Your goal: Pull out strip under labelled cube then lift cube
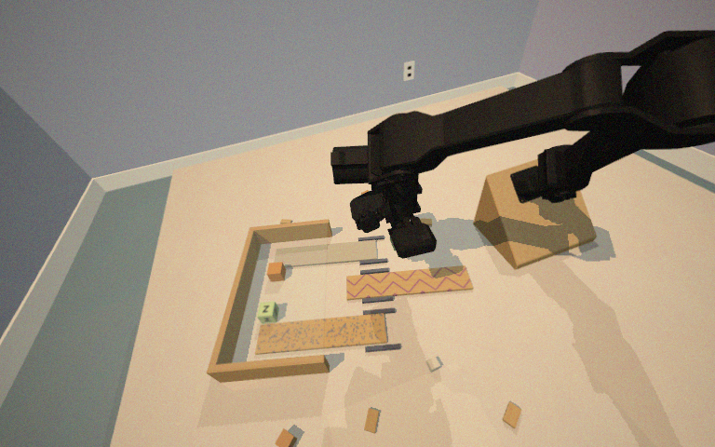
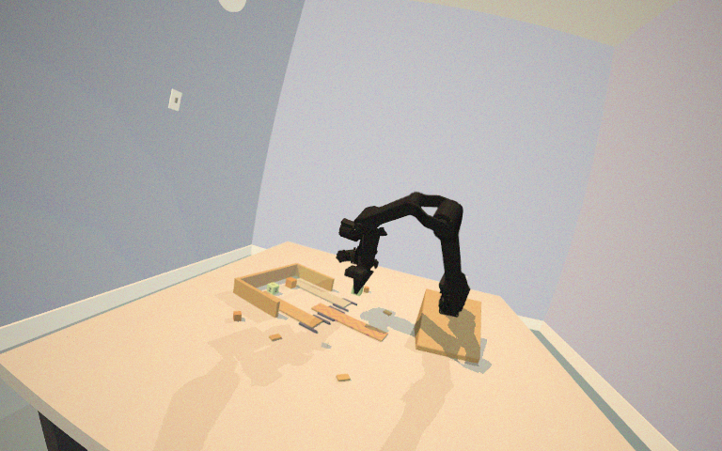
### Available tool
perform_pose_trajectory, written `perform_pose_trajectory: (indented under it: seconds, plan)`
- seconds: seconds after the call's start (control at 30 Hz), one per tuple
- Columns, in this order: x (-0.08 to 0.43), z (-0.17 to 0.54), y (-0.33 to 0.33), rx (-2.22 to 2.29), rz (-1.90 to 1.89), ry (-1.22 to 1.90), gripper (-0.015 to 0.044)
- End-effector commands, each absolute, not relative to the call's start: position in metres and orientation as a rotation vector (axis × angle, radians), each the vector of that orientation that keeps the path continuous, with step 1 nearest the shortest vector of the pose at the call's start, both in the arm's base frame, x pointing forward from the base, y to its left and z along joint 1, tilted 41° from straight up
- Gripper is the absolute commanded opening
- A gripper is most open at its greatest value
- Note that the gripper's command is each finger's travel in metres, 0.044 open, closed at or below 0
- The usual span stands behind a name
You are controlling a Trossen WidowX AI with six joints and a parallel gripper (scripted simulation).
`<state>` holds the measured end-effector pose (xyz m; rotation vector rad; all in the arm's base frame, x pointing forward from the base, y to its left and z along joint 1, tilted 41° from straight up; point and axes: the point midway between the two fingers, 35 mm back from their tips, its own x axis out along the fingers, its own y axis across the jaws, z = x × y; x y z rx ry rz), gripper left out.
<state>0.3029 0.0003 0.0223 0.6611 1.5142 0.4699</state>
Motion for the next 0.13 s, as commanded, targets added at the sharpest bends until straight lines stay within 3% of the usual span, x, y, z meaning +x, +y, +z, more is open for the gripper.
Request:
perform_pose_trajectory:
  seconds: [0.0, 0.1]
  plan:
    - [0.3025, 0.0224, -0.0007, 0.654, 0.469, 1.516, 0.0]
    - [0.3025, 0.0224, -0.0007, 0.654, 0.469, 1.516, 0.0]
